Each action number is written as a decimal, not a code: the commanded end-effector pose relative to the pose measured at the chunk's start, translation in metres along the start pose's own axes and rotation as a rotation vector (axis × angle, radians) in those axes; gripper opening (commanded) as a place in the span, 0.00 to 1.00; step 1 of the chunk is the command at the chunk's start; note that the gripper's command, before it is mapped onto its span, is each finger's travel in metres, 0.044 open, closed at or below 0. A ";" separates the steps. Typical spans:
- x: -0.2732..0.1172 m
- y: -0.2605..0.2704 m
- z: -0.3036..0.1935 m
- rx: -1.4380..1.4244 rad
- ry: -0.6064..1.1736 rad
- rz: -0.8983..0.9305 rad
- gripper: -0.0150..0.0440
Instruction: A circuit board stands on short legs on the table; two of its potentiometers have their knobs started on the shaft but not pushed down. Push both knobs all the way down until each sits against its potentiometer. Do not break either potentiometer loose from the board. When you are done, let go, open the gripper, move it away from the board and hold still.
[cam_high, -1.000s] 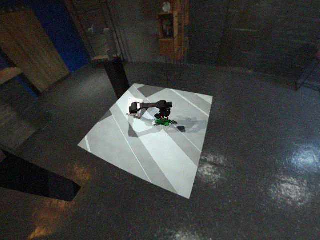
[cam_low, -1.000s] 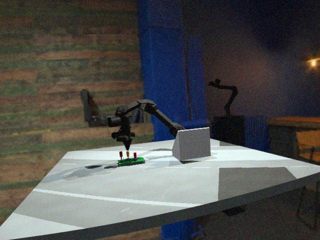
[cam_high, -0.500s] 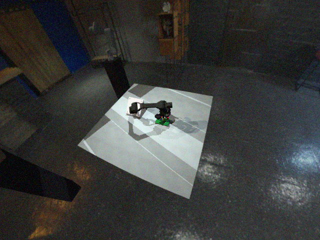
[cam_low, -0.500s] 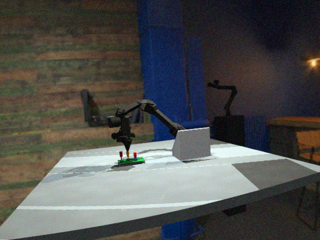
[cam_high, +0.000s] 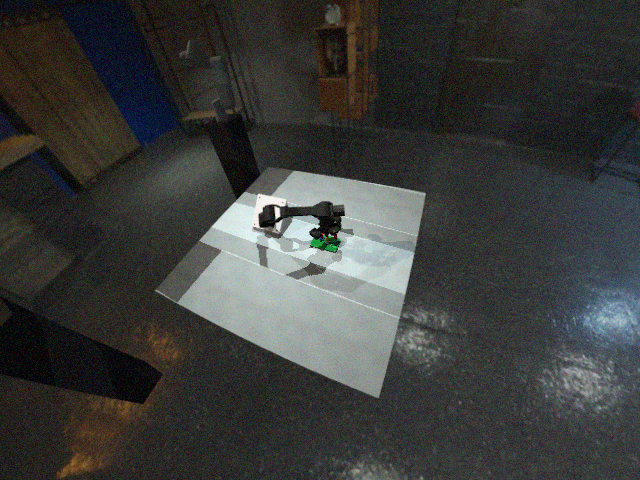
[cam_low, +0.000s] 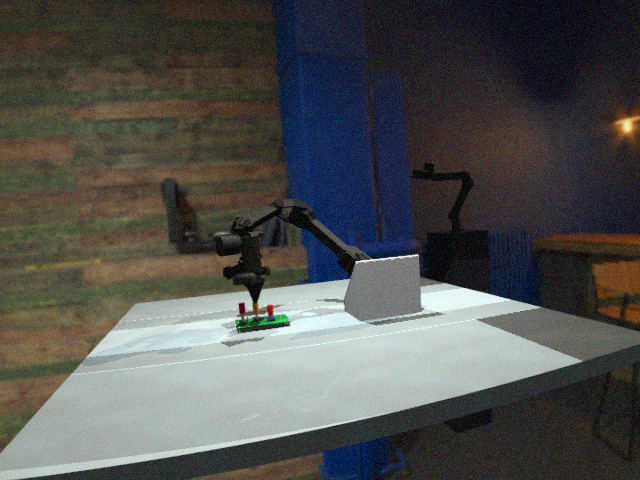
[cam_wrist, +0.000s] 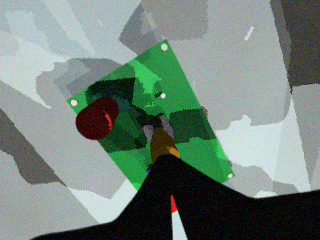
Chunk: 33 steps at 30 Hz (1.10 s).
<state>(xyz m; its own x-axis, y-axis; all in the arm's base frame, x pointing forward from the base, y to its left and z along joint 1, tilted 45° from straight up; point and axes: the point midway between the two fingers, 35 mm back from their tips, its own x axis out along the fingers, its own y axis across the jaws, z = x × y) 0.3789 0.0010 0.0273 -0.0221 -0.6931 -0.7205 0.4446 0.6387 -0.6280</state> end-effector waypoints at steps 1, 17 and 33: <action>0.000 0.000 0.001 -0.004 -0.006 -0.002 0.25; 0.003 0.000 0.001 -0.004 -0.006 -0.002 0.25; 0.005 0.000 0.001 -0.004 -0.006 -0.003 0.25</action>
<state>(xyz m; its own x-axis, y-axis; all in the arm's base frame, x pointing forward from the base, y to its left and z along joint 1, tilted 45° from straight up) 0.3785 -0.0011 0.0245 -0.0208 -0.6932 -0.7204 0.4412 0.6402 -0.6288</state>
